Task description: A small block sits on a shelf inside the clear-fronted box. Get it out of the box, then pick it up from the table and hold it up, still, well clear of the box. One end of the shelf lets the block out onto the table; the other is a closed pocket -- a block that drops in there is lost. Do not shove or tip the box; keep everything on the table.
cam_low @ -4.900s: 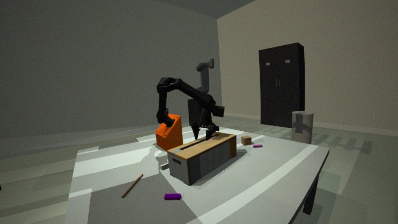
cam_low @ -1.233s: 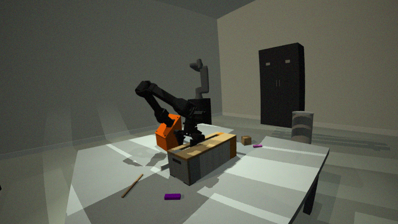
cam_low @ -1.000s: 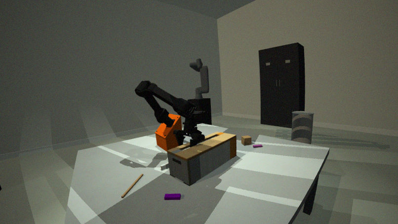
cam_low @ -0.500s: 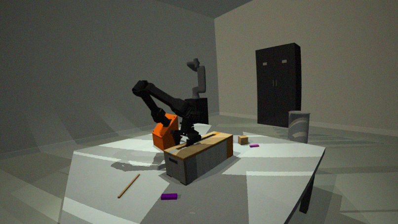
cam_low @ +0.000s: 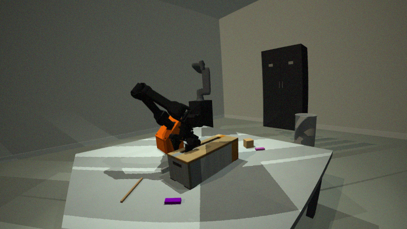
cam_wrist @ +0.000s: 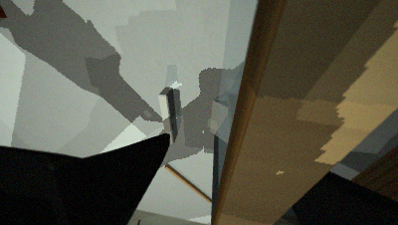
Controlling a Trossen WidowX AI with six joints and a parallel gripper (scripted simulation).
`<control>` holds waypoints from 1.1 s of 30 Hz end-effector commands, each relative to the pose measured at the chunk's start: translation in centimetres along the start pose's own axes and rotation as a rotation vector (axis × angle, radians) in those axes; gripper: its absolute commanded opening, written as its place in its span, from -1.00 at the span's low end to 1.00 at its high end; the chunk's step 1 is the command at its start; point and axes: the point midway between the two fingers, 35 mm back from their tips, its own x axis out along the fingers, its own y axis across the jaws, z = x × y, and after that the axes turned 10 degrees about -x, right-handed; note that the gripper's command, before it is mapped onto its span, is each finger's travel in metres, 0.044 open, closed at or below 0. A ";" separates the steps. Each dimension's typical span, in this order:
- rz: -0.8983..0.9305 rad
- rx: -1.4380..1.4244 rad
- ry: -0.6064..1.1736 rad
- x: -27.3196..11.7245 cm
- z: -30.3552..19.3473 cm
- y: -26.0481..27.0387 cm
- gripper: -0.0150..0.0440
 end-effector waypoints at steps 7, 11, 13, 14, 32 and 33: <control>0.005 -0.005 0.002 0.1 -1.4 0.4 0.86; 0.002 0.000 -0.004 -2.8 -2.1 0.3 0.86; 0.003 0.002 -0.003 -4.7 -2.7 0.4 0.86; 0.003 0.003 -0.002 -5.2 -2.9 0.5 0.86; 0.004 0.925 -0.127 -4.7 -4.7 1.7 0.47; 0.010 1.043 -0.141 -4.6 -4.8 1.8 0.47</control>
